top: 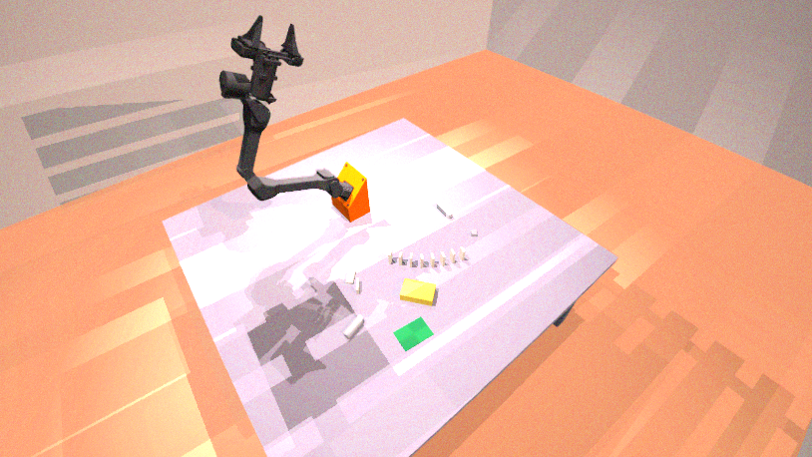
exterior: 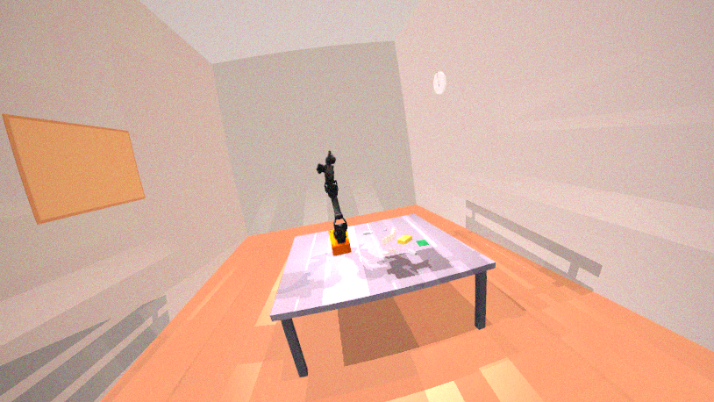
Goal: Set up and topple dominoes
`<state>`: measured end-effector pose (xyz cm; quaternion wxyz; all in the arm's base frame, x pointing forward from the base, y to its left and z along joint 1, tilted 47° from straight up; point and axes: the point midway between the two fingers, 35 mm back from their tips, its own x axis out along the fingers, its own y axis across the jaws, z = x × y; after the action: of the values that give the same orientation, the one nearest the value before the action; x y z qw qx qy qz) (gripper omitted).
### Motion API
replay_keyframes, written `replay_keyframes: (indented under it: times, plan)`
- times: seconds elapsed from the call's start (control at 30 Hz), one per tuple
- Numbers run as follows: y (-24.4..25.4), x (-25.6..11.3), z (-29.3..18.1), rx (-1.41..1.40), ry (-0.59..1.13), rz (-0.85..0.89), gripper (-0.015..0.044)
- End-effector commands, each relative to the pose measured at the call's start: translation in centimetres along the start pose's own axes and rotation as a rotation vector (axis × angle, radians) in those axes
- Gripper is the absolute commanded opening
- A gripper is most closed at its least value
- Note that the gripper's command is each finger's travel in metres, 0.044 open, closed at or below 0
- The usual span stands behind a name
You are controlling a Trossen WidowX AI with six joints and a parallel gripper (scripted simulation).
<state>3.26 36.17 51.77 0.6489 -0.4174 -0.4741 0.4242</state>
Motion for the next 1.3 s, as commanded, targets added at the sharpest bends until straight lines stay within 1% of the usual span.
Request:
replay_keyframes:
  times: [0.0,0.13,0.27,0.4,0.53,0.73,0.9,1.07,1.27]
  plan:
    - [3.0,0.9,-4.7,-0.102,0.147,0.094,0.044]
    - [5.9,0.7,-11.1,-0.223,0.336,0.216,0.044]
    - [8.3,-0.9,-17.6,-0.329,0.517,0.354,0.044]
    - [10.4,-3.6,-23.8,-0.417,0.69,0.509,0.044]
    - [12.2,-7.6,-29.3,-0.485,0.85,0.681,0.044]
    - [14.2,-15.4,-36.2,-0.543,1.063,0.977,0.044]
    - [15.5,-23.1,-40.0,-0.54,1.203,1.252,0.044]
    - [16.5,-31.6,-41.8,-0.478,1.297,1.558,0.044]
    - [17.5,-41.6,-41.2,-0.316,1.321,1.934,0.044]
